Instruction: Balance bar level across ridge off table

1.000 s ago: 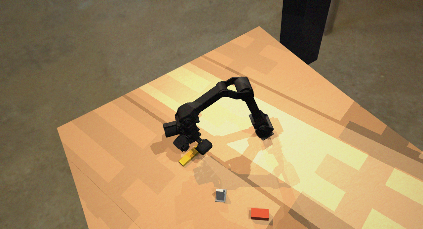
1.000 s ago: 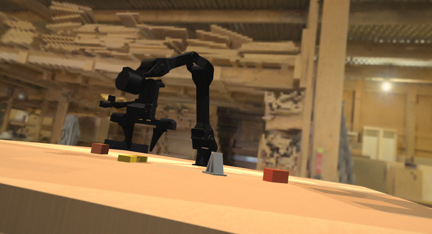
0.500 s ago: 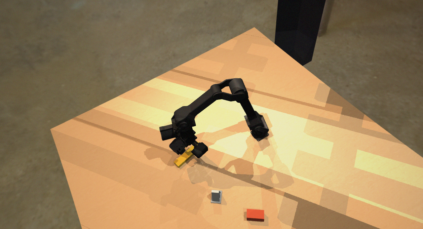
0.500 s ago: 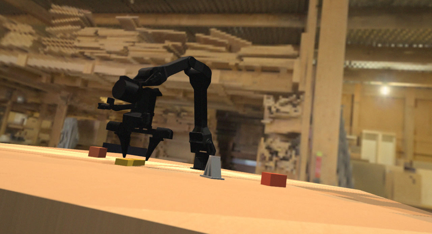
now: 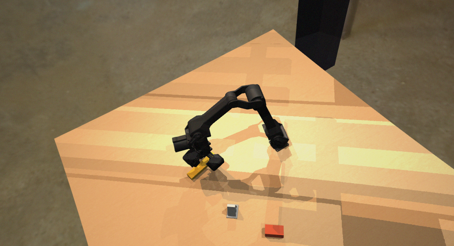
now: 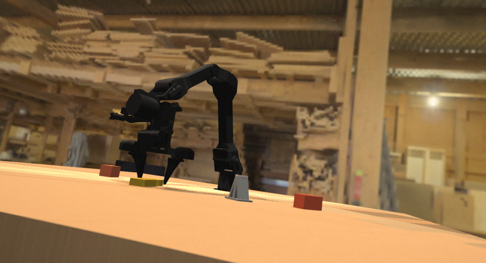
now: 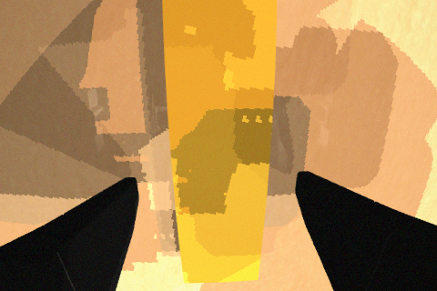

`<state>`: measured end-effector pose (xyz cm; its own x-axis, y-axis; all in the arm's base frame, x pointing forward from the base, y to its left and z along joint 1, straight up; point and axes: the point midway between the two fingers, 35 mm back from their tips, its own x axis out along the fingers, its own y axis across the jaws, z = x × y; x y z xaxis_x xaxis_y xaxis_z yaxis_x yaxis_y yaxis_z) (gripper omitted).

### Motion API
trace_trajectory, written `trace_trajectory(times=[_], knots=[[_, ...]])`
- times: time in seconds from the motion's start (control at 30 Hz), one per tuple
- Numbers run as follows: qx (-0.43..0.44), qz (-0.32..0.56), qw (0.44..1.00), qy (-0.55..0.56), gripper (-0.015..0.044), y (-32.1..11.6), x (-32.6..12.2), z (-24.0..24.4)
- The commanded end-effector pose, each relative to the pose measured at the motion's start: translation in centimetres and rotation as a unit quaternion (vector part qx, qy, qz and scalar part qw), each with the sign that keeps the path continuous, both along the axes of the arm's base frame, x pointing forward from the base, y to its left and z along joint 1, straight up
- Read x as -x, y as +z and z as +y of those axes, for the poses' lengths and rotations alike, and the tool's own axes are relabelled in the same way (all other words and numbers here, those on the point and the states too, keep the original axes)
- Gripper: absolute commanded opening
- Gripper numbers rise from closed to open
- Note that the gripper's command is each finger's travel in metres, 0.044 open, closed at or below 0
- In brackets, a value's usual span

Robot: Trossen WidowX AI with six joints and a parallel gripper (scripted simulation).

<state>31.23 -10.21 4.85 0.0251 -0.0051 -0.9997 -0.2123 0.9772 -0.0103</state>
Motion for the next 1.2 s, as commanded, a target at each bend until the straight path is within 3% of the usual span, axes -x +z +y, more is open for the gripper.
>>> trace_trajectory(times=[0.0,0.07,0.3,0.5,0.63,1.17], knots=[[0.002,0.0,1.0,-0.003,0.0315,0.0,0.0,-0.1],[0.002,0.0,1.0,-0.003,0.0315,0.0,0.0,-0.1],[0.0,0.0,1.0,0.0,0.0131,0.0,0.0,0.0],[0.0,0.0,1.0,0.0,0.0091,0.0,0.0,0.0],[0.0,0.0,1.0,0.0,0.0,0.6,-0.1,0.0],[0.001,0.0,1.0,-0.001,0.0,4.6,-0.4,-0.2]])
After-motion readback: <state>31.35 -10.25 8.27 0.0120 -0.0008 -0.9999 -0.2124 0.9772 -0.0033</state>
